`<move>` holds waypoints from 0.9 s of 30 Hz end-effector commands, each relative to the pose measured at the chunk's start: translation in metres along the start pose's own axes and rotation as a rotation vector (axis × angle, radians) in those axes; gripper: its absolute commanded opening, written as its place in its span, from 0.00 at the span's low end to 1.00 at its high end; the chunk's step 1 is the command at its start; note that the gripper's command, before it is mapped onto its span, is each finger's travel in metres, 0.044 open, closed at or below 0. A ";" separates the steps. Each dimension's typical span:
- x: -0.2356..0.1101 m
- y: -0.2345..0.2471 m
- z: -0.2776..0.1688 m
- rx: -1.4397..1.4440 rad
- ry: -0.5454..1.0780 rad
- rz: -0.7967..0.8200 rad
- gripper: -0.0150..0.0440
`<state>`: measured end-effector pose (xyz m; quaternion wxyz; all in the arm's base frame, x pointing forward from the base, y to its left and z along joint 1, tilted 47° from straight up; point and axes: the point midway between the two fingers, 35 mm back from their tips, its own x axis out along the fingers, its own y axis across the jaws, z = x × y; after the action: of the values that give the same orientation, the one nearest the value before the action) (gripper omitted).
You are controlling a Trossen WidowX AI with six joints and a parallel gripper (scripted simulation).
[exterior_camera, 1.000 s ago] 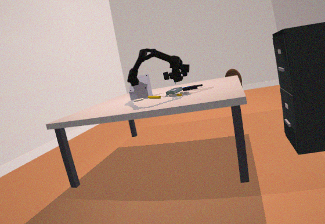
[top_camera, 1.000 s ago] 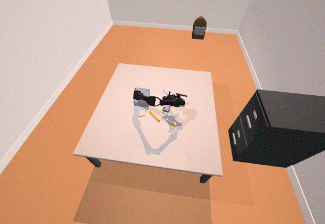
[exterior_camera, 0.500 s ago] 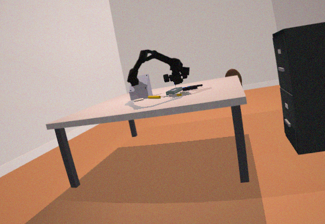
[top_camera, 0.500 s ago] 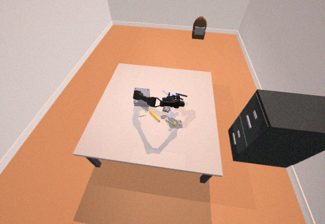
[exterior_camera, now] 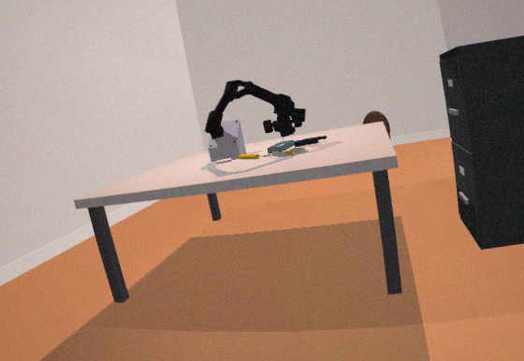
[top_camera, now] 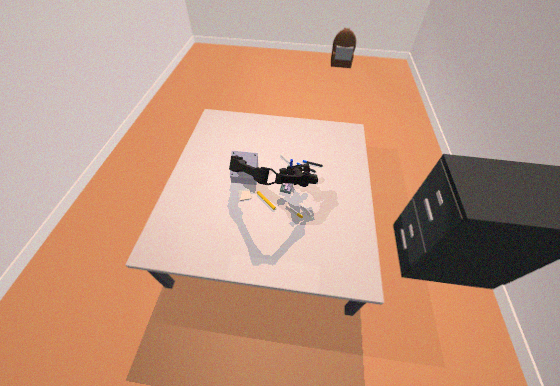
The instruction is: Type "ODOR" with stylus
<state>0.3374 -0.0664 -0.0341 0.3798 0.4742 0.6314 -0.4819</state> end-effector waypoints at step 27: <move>0.008 0.000 0.013 -0.006 -0.004 -0.003 0.39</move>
<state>0.3357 -0.0758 -0.0429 0.3799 0.4738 0.6315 -0.4821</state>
